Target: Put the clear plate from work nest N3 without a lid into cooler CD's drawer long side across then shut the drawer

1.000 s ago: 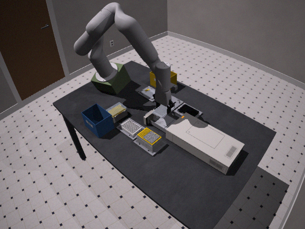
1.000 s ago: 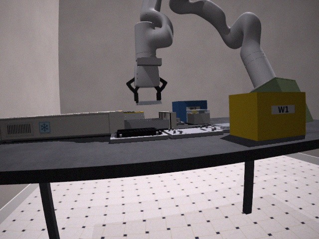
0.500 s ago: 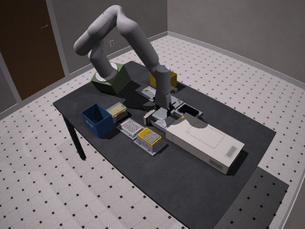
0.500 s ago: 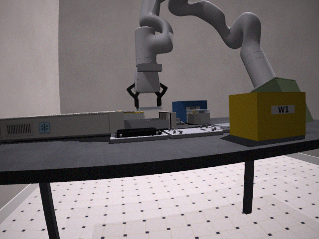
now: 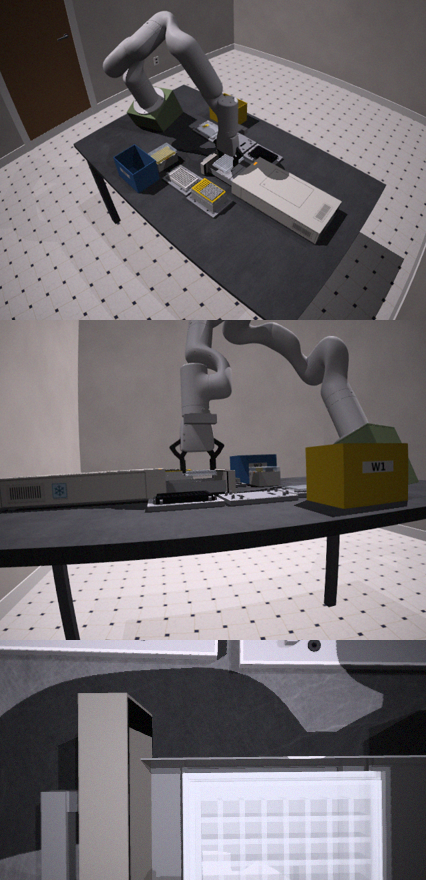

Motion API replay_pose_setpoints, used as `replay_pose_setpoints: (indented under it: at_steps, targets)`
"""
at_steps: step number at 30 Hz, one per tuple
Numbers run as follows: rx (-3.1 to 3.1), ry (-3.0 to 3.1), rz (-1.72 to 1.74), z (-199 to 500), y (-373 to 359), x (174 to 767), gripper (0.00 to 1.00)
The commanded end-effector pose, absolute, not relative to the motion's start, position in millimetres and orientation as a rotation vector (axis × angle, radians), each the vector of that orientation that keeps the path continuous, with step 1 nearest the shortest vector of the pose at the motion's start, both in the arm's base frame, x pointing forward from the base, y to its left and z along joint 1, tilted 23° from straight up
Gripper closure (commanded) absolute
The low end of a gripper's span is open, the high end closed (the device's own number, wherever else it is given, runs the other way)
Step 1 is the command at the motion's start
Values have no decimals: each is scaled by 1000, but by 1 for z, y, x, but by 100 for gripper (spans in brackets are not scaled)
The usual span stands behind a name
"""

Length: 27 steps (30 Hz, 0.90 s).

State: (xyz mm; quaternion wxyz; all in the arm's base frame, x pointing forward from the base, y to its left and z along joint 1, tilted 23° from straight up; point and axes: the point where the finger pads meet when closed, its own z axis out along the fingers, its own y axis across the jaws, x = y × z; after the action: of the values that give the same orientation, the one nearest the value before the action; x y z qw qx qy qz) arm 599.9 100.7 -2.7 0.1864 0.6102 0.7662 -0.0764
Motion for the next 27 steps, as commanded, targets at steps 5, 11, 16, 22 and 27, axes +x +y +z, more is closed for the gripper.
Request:
replay_pose_setpoints:
  at_steps: [5, 11, 16, 22, 27]
  targets:
    - [1717, 2157, -212, -13, 97, 603, 100]
    - [1717, 2157, -212, -23, 94, 605, 100]
    - [1717, 2157, -212, -27, 92, 606, 100]
    - [1717, 2157, -212, -27, 92, 606, 100]
    - [1717, 2157, -212, -27, 92, 606, 100]
